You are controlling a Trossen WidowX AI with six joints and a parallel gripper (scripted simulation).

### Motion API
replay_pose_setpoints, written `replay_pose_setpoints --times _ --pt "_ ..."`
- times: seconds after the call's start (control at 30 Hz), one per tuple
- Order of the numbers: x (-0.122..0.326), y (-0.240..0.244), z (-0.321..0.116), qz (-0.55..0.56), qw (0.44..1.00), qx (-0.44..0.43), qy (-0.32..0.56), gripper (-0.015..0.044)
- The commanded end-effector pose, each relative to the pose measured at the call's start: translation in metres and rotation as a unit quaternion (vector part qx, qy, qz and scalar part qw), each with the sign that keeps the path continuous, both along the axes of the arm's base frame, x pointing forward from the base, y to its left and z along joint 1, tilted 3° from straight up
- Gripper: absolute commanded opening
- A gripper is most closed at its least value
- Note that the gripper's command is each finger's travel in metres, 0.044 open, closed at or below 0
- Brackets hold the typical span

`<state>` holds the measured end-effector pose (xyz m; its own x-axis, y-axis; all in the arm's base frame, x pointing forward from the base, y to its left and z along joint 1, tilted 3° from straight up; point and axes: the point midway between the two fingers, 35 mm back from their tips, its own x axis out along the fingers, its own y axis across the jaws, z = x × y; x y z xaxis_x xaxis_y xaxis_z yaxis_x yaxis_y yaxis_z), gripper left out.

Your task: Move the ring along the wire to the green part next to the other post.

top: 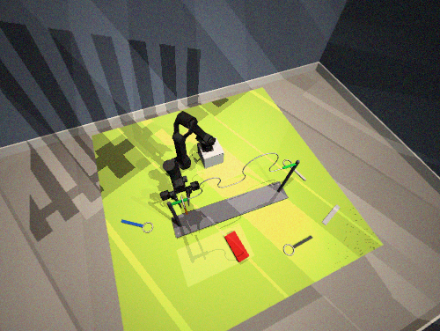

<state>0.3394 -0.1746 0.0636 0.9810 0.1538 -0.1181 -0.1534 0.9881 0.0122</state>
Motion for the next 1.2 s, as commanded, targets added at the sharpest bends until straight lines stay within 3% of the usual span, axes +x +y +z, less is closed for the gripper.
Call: replay_pose_setpoints --times 0.0,1.17 --pt "0.009 -0.001 0.000 -0.002 1.000 -0.001 -0.001 0.0160" --pt "0.054 0.008 -0.003 -0.002 1.000 0.000 -0.005 0.0160"
